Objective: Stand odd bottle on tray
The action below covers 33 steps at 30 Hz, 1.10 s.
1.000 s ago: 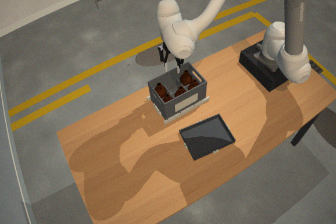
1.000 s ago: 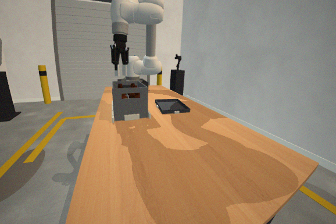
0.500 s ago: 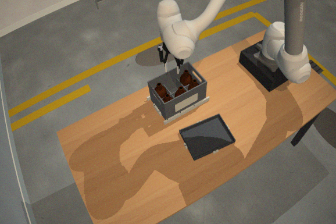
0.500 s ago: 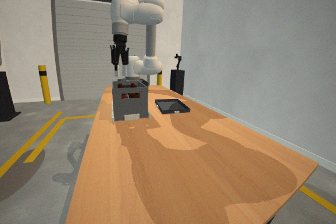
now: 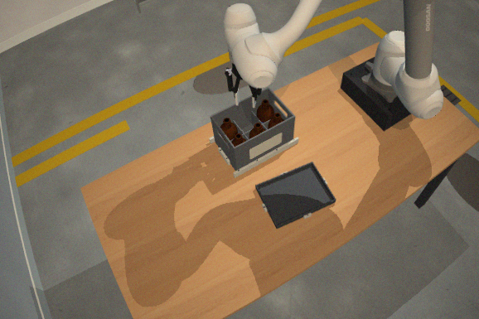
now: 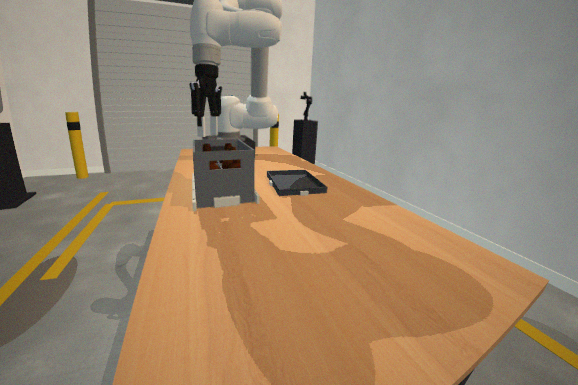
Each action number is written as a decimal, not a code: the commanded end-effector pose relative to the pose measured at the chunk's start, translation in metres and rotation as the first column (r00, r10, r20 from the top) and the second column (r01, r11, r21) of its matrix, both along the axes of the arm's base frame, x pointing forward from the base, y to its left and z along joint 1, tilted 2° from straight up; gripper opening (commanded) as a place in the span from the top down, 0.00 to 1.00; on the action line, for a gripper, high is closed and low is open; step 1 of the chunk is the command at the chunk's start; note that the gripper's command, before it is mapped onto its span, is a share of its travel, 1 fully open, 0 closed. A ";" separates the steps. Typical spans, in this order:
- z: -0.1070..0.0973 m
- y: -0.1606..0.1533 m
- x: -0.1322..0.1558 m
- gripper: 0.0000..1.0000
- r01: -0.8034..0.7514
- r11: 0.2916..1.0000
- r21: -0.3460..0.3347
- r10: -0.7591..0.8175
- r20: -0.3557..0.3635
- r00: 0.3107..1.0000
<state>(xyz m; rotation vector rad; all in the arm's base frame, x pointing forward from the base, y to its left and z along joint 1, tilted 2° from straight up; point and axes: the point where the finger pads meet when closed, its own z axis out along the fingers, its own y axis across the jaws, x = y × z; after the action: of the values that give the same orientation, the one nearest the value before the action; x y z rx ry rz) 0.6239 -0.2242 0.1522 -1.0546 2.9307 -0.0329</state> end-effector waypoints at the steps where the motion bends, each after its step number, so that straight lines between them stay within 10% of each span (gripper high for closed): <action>1: -0.008 -0.003 -0.002 0.62 0.009 1.000 -0.002 -0.009 -0.004 1.000; 33: -0.023 -0.003 -0.002 0.62 0.009 1.000 -0.002 -0.009 -0.004 1.000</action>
<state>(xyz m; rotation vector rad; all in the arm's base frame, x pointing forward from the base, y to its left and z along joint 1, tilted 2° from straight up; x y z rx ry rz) 0.6248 -0.2246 0.1324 -1.0546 2.9309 -0.0330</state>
